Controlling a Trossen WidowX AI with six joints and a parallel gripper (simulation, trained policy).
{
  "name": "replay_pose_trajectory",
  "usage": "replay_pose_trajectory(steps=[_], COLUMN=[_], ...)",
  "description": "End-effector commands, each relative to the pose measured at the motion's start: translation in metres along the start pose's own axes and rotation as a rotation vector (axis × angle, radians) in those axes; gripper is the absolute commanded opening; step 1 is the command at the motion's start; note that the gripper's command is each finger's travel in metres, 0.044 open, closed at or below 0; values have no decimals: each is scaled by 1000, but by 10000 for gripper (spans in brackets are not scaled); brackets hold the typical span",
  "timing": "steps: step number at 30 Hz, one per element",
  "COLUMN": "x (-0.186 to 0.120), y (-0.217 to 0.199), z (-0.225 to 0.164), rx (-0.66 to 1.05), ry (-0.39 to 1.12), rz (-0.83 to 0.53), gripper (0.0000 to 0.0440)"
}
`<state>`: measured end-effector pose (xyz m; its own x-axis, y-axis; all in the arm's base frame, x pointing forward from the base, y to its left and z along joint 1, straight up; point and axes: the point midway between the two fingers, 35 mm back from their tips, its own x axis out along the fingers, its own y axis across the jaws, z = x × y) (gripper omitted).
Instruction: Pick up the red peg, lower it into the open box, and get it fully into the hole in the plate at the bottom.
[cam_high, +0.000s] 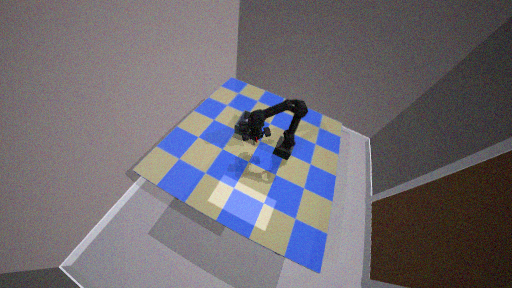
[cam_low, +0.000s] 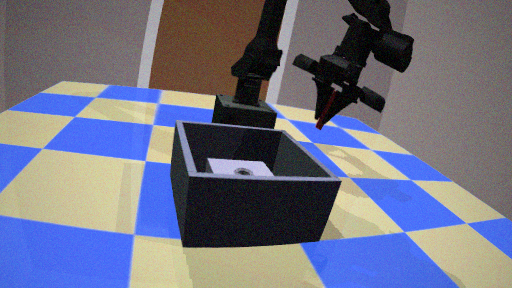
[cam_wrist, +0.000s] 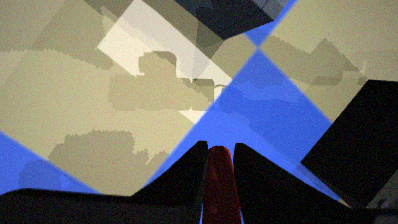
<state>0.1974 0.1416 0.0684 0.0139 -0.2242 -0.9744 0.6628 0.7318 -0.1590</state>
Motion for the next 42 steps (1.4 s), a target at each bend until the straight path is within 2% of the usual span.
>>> replay_pose_trajectory(steps=[1, 21, 42], x=[-4, -8, 37], y=[2, 10, 2], z=[11, 109, 196], rx=[37, 217, 193], ry=[-13, -70, -30], rz=[3, 37, 64], gripper=[0, 0, 0])
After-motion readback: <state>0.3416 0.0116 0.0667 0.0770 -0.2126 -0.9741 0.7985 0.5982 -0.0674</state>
